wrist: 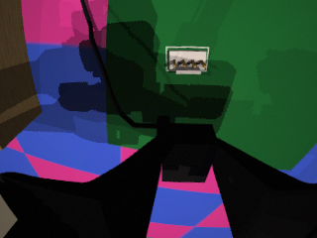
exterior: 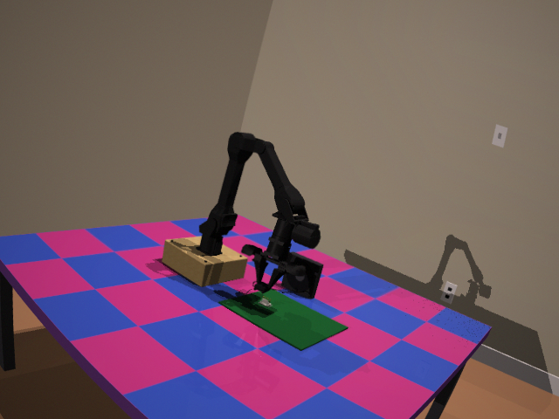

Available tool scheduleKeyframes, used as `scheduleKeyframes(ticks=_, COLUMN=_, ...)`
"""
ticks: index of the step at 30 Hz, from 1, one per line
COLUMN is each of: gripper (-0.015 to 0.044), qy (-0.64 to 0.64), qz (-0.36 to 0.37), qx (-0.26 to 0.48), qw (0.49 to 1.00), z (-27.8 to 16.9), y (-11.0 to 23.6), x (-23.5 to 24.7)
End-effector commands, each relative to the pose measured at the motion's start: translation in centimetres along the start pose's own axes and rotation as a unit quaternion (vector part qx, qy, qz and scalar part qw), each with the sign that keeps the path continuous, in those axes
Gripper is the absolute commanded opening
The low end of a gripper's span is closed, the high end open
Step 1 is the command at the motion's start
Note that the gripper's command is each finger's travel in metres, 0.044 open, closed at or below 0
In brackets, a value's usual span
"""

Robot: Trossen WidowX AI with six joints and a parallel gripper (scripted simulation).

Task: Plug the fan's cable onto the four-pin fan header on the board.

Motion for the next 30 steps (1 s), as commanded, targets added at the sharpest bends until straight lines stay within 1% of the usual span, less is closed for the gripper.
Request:
scheduleKeyframes(ticks=1, gripper=0.0, qy=0.001, qz=-0.006, qx=-0.002, qw=1.0, z=-0.2, y=1.0, x=-0.1)
scheduleKeyframes(ticks=4, gripper=0.0, qy=-0.023, qz=-0.004, qx=-0.01, qw=1.0, z=-0.1, y=1.1, x=-0.5)
scheduleKeyframes(ticks=12, gripper=0.0, qy=-0.153, qz=0.013, qx=-0.048, qw=0.987, z=0.4, y=1.3, x=-3.0)
scheduleKeyframes(ticks=18, gripper=0.0, qy=-0.248, qz=0.032, qx=-0.073, qw=0.965, z=0.8, y=1.4, x=-4.8)
scheduleKeyframes(ticks=25, gripper=0.0, qy=-0.356, qz=0.059, qx=-0.099, qw=0.927, z=1.2, y=1.4, x=-6.9)
scheduleKeyframes(ticks=30, gripper=0.0, qy=-0.378, qz=0.065, qx=-0.104, qw=0.918, z=1.3, y=1.4, x=-7.4)
Point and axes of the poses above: the point midway between the two fingers, 35 mm back from their tips, its own y axis back along the fingers, its own x axis across the jaws, z = x × y, the point moved 4 cm from there along y, back along the fingers, and after that the axes turned 13 degrees about -y, right-handed, at the moved point
